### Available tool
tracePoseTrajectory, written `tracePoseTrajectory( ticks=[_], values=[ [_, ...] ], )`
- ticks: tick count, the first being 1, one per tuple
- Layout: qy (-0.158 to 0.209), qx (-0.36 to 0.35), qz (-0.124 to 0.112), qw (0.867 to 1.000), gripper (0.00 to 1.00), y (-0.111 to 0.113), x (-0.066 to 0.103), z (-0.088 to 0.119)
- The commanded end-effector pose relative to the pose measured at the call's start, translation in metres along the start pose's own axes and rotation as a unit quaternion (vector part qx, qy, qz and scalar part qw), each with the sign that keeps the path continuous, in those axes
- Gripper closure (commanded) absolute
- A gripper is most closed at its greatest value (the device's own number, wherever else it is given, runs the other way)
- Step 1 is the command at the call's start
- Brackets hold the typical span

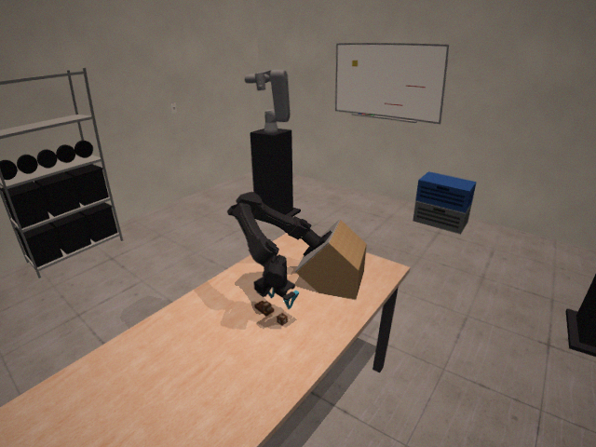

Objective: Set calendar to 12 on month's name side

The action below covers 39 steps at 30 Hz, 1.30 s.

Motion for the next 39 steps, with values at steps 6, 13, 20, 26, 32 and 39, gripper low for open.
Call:
tracePoseTrajectory(
  ticks=[6,13,20,26,32,39],
  values=[
    [-0.021,-0.013,-0.016,1.0,0.0,0.0037,0.0176,-0.0131],
    [-0.021,-0.013,-0.016,1.0,0.0,0.0037,0.0176,-0.0131],
    [-0.021,-0.013,-0.016,1.0,0.0,0.0037,0.0176,-0.0131],
    [-0.021,-0.013,-0.016,1.0,0.0,0.0037,0.0176,-0.0131],
    [-0.021,-0.013,-0.016,1.0,0.0,0.0037,0.0176,-0.0131],
    [-0.026,0.035,-0.018,0.999,0.0,0.0059,0.0166,-0.0145]
  ],
)
Point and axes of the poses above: the point where the finger pads meet when closed, its own x axis back along the fingers, its own y axis across the jaws, z = x × y, the point moved 3 cm from there along x, back along the fingers, and after that the axes turned 5 degrees about -x, right-handed, at the moved point
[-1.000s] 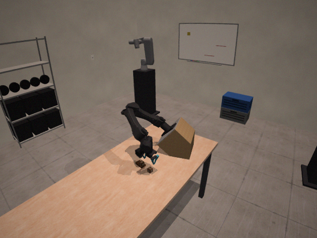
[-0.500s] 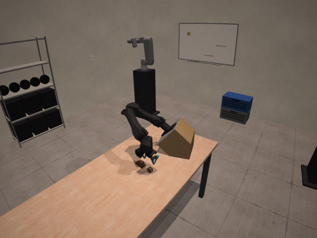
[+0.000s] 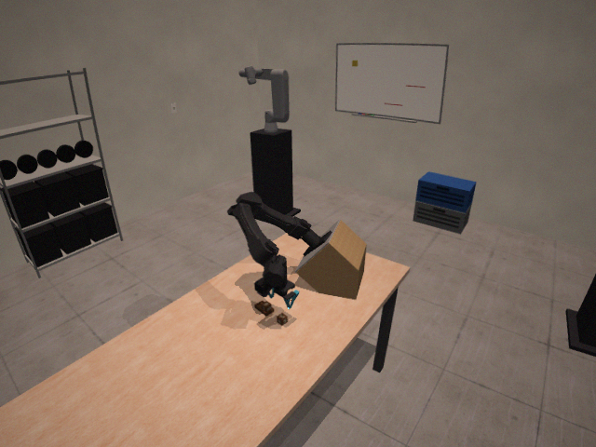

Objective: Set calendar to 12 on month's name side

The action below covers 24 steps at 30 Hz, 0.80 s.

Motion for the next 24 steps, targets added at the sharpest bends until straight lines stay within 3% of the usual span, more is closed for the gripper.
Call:
tracePoseTrajectory(
  ticks=[1,6,11,14,21,23,24],
  values=[
    [-0.027,0.039,-0.017,0.999,0.0,0.006,0.016,-0.015],
    [-0.021,0.164,-0.009,0.986,0.0,0.005,0.01,-0.006],
    [-0.017,0.209,-0.005,0.978,0.0,0.005,0.007,-0.001],
    [-0.015,0.281,-0.002,0.959,0.0,0.005,0.004,0.002],
    [-0.014,0.372,0.0,0.928,0.0,0.006,0.002,0.004],
    [-0.013,0.411,0.001,0.912,0.0,0.005,0.001,0.004],
    [-0.013,0.412,0.001,0.911,0.0,0.005,0.001,0.004]
  ],
)
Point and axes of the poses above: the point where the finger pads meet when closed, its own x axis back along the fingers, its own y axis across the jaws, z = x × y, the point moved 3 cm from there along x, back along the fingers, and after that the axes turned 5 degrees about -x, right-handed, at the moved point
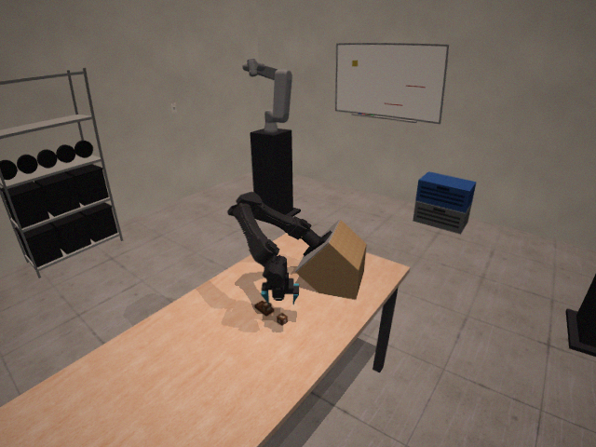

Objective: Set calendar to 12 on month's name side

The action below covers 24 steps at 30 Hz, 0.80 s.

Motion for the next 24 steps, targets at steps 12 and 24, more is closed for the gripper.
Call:
tracePoseTrajectory(
  ticks=[12,24],
  values=[
    [0.0,0.258,0.002,0.966,0.0,0.0084,-0.0033,0.0039],
    [-0.008,0.377,0.004,0.926,0.0,0.003,0.0014,0.0036]
  ],
)
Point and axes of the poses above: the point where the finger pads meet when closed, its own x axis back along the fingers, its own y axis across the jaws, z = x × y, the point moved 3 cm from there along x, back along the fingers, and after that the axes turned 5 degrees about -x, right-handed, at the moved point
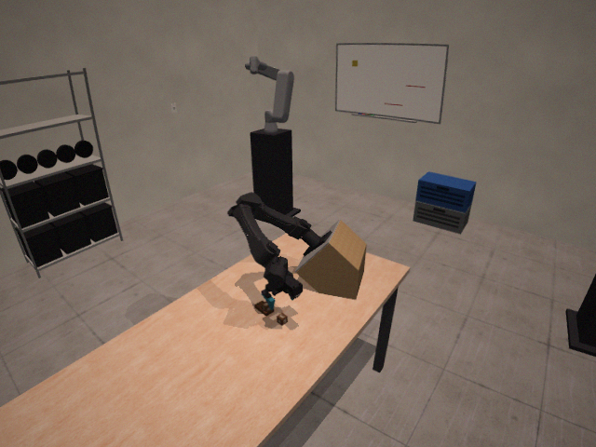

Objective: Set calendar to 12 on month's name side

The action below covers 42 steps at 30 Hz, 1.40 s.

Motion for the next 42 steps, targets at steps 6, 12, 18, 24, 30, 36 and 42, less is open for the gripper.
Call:
tracePoseTrajectory(
  ticks=[6,12,18,24,30,36,42],
  values=[
    [-0.012,0.068,0.01,0.998,0.53,-0.003,0.0094,-0.0012],
    [-0.012,0.068,0.01,0.998,0.53,-0.003,0.0094,-0.0012],
    [-0.012,0.068,0.01,0.998,0.53,-0.003,0.0094,-0.0012],
    [-0.012,0.067,0.01,0.998,0.53,-0.003,0.0094,-0.0012],
    [-0.012,0.067,0.01,0.998,0.53,-0.003,0.0094,-0.0012],
    [-0.012,0.067,0.01,0.998,0.53,-0.003,0.0094,-0.0012],
    [-0.012,0.067,0.01,0.998,0.53,-0.0029,0.0091,-0.0012]
  ],
)
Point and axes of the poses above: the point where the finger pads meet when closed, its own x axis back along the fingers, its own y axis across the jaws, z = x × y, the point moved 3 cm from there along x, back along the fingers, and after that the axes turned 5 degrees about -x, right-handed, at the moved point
